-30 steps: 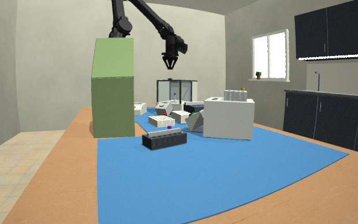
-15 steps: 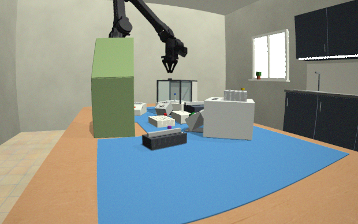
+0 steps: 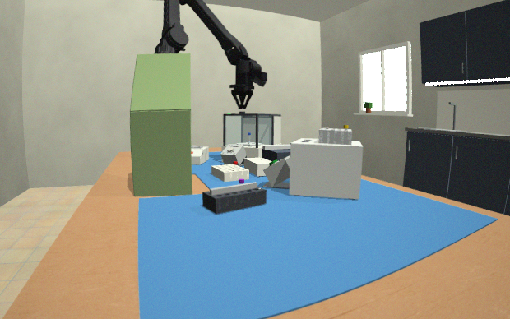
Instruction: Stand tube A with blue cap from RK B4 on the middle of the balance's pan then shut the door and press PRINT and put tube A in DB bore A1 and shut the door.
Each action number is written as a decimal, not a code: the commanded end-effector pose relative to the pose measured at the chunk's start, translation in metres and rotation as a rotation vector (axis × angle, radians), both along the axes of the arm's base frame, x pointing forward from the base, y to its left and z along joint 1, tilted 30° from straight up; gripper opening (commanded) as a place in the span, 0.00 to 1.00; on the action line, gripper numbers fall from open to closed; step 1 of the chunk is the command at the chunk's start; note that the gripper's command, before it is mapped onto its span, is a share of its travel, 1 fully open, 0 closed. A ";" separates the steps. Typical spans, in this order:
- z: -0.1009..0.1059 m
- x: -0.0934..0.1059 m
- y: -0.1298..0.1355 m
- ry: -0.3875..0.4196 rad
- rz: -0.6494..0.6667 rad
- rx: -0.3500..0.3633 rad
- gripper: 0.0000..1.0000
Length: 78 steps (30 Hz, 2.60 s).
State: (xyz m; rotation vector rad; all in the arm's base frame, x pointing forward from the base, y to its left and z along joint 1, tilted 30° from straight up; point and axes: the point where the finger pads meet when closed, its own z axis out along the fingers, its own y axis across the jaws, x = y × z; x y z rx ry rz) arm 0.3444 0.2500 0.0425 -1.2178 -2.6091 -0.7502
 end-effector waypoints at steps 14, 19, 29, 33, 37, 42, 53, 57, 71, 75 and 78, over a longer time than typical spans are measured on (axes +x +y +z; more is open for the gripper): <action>-0.023 0.000 0.013 0.009 -0.003 -0.003 0.30; -0.023 0.001 0.011 0.010 -0.005 -0.005 0.30; -0.023 0.001 0.011 0.010 -0.003 -0.005 0.06; -0.023 0.001 0.011 0.010 -0.003 -0.005 0.06; -0.023 0.001 0.011 0.010 -0.003 -0.005 0.06; -0.018 0.007 0.015 0.002 -0.003 0.000 0.06; -0.011 0.016 0.024 0.004 0.001 -0.001 0.06; -0.010 0.020 0.025 -0.002 0.000 0.001 0.06; -0.005 0.029 0.033 0.004 0.001 -0.001 0.06; -0.004 0.031 0.034 0.003 0.001 -0.001 0.06; -0.003 0.032 0.036 0.004 0.000 -0.001 0.06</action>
